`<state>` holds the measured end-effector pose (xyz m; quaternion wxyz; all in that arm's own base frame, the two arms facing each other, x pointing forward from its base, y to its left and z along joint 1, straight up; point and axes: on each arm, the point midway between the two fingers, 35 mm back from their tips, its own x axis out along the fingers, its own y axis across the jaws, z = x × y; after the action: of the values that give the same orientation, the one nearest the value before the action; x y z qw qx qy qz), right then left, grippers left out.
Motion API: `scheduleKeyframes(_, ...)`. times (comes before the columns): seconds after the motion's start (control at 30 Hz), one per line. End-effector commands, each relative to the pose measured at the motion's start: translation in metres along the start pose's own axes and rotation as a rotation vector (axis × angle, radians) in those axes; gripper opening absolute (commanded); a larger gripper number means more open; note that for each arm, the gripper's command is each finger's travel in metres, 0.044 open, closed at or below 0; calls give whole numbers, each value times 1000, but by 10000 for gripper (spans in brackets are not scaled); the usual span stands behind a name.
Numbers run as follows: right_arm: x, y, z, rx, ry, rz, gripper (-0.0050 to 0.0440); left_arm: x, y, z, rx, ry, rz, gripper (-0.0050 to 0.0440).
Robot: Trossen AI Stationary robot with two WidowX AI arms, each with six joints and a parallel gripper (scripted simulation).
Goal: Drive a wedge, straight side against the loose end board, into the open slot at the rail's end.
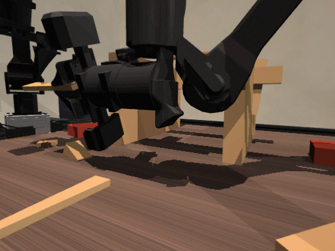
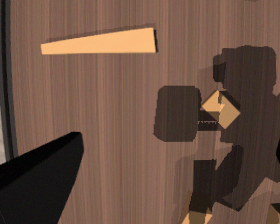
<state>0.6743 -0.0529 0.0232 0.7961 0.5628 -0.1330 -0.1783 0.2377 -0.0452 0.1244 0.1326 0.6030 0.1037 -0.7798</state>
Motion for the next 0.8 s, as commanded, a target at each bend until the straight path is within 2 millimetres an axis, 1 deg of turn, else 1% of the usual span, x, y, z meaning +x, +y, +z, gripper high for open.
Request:
scheduleKeyframes(0.0,1,-2,0,-122,0,-2,0,1,0,2,-6,-8,3,440)
scheduleKeyframes(0.13,1,-2,0,-242,0,-2,0,1,0,2,-6,-8,3,440)
scheduleKeyframes(0.2,1,-2,0,-242,0,-2,0,1,0,2,-6,-8,3,440)
scheduleKeyframes(0.7,2,-3,0,-692,2,-3,0,1,0,2,-6,-8,3,440)
scheduleKeyframes(0.77,2,-3,0,-692,2,-3,0,1,0,2,-6,-8,3,440)
